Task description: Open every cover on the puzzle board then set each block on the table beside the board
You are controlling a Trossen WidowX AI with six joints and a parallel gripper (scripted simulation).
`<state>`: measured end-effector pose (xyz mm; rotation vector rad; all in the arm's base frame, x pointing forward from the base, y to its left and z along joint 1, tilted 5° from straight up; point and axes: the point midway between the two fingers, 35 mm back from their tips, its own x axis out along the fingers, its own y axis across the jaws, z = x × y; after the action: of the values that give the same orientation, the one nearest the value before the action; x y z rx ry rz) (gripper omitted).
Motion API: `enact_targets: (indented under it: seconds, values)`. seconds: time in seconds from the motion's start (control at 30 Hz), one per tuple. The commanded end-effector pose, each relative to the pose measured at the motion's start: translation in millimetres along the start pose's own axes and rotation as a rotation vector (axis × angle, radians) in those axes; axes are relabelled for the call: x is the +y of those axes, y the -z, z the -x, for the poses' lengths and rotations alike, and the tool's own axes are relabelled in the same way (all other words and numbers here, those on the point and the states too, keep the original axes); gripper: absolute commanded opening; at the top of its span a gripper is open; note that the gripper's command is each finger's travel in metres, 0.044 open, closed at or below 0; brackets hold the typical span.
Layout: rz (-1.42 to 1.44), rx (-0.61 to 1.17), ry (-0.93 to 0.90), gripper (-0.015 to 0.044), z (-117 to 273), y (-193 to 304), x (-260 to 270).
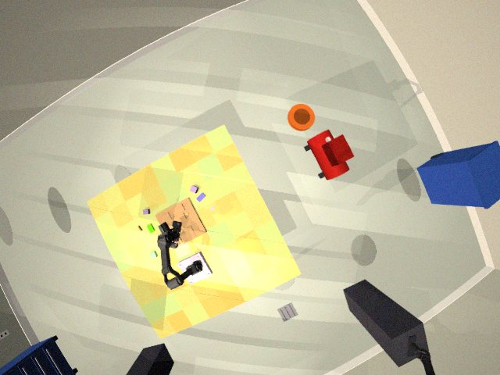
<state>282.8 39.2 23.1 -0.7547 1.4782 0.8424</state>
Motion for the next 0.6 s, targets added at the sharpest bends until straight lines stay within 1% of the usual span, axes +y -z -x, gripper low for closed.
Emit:
enact_targets:
  seconds: [0.0, 0.13, 0.33, 0.57]
  values:
    - [0.001, -0.006, 0.013, 0.0144, 26.4, -0.7, -1.4]
    - [0.001, -0.006, 0.014, 0.0144, 30.2, -0.5, -1.2]
    - [0.01, -0.006, 0.014, 0.0144, 25.3, -0.7, -1.5]
    - [0.101, -0.006, 0.014, 0.0144, 23.5, -0.7, -1.6]
